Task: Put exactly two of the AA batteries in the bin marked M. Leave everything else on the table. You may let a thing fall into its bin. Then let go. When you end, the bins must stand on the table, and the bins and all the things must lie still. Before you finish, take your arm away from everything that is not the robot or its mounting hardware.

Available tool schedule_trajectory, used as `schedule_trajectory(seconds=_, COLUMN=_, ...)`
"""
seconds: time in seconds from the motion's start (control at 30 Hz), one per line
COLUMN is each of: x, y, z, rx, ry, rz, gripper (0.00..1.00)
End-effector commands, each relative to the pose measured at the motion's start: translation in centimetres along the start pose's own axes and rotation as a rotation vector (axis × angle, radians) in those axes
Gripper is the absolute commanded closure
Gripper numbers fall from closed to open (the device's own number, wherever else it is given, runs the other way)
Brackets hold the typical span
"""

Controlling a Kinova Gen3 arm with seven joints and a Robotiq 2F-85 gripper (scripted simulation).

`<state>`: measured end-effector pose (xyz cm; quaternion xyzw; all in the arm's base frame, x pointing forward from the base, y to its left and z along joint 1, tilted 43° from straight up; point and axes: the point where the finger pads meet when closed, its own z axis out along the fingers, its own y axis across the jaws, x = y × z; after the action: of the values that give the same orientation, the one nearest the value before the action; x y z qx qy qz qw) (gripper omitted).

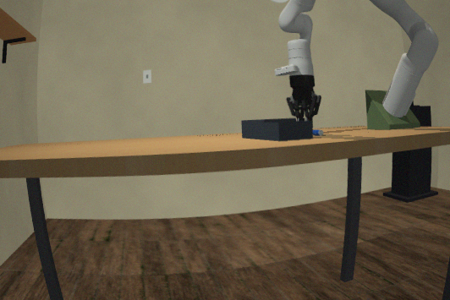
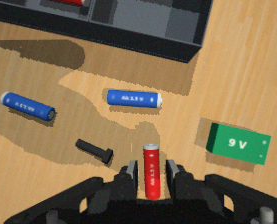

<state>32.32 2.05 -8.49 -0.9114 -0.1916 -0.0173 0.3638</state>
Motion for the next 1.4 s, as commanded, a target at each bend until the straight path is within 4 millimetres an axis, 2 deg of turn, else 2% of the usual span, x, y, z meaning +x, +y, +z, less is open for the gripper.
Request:
schedule_trajectory(seconds=0.0, x=-0.07, y=0.02, z=0.3, rx=0.001, ry=-0.001, rz=0.001, gripper=0.71)
schedule_trajectory(seconds=0.4, x=-0.03, y=0.04, z=0.43, rx=0.001, ry=-0.001, rz=0.001, gripper=0.71)
schedule_trajectory(seconds=0.43, x=-0.03, y=0.04, z=0.43, rx=0.001, ry=-0.001, rz=0.001, gripper=0.91)
schedule_trajectory(seconds=1.37, x=-0.03, y=0.04, z=0.43, rx=0.001, ry=-0.001, rz=0.001, gripper=0.91)
